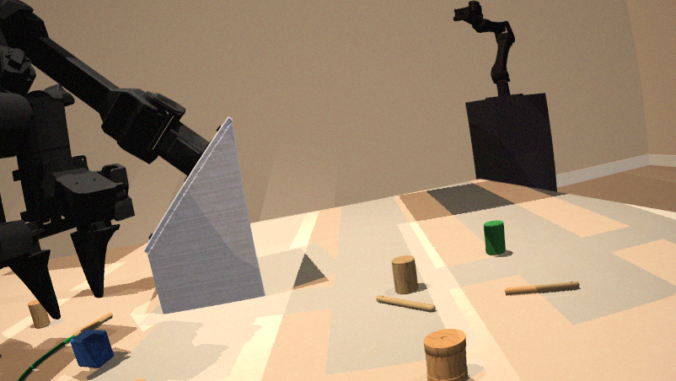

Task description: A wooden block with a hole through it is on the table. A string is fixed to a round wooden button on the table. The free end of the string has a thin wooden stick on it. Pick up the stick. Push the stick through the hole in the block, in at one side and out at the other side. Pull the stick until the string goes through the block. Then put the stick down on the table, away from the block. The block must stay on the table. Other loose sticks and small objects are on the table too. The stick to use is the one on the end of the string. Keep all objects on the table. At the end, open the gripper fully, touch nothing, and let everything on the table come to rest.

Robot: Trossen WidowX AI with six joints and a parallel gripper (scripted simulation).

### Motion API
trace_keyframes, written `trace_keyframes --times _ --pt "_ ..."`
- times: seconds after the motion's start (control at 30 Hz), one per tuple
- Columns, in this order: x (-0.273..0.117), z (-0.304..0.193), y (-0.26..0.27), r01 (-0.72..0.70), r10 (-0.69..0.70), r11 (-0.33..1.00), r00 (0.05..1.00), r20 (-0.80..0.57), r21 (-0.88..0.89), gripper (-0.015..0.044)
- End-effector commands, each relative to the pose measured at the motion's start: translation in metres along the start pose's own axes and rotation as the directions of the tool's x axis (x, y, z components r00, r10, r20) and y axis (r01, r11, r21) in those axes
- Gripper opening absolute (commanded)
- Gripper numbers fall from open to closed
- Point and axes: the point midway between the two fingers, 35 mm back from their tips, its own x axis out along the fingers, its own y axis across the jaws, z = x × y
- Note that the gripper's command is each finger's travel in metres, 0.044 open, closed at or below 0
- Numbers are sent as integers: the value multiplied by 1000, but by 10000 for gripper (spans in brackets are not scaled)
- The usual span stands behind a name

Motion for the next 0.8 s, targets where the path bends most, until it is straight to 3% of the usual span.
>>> trace_keyframes --times 0.0,0.23,0.53,0.77 --pt "0 0 0 0 0 1000 1000 0 0 239" --pt "0 0 0 0 0 1000 1000 0 0 239" --pt "0 0 0 0 0 1000 1000 0 0 3" --pt "0 0 0 0 0 1000 1000 0 0 0"
